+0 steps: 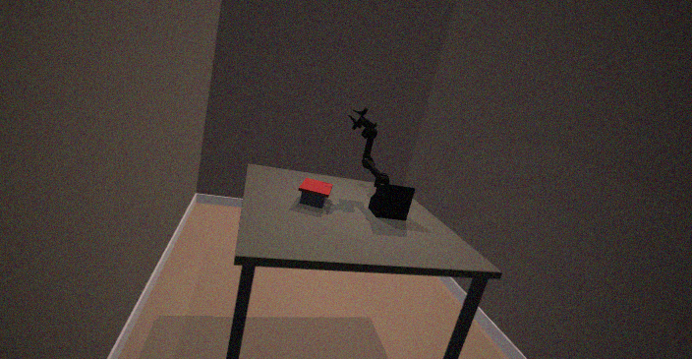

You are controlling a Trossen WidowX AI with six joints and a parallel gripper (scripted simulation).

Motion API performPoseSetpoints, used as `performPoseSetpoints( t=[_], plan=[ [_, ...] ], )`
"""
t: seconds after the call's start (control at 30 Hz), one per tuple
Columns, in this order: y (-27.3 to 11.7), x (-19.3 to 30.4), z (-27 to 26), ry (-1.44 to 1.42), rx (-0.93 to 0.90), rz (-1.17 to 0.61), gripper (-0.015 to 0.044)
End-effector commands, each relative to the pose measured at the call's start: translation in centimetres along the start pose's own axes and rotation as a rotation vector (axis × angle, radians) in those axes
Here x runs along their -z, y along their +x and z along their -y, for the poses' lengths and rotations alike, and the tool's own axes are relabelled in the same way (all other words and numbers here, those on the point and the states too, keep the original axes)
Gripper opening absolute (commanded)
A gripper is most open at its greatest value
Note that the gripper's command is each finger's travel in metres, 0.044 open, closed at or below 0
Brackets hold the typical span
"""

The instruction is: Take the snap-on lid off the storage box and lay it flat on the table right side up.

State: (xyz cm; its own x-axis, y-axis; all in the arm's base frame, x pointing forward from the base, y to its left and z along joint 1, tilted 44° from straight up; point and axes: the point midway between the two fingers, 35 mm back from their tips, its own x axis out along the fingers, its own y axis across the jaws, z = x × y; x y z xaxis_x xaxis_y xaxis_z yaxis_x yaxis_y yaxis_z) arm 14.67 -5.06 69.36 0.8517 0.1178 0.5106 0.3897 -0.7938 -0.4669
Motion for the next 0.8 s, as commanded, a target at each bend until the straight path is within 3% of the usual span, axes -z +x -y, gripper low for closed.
performPoseSetpoints(
  t=[0.0, 0.17, 0.77],
  plan=[
    [-0.7, -1.8, 4.2, -0.148, 0.089, -0.02, 0.0235],
    [-1.7, -6.4, 9.6, -0.347, 0.139, 0.023, 0.0235],
    [-1.6, -18.4, 15.2, -0.81, 0.116, 0.099, 0.0235]
  ],
)
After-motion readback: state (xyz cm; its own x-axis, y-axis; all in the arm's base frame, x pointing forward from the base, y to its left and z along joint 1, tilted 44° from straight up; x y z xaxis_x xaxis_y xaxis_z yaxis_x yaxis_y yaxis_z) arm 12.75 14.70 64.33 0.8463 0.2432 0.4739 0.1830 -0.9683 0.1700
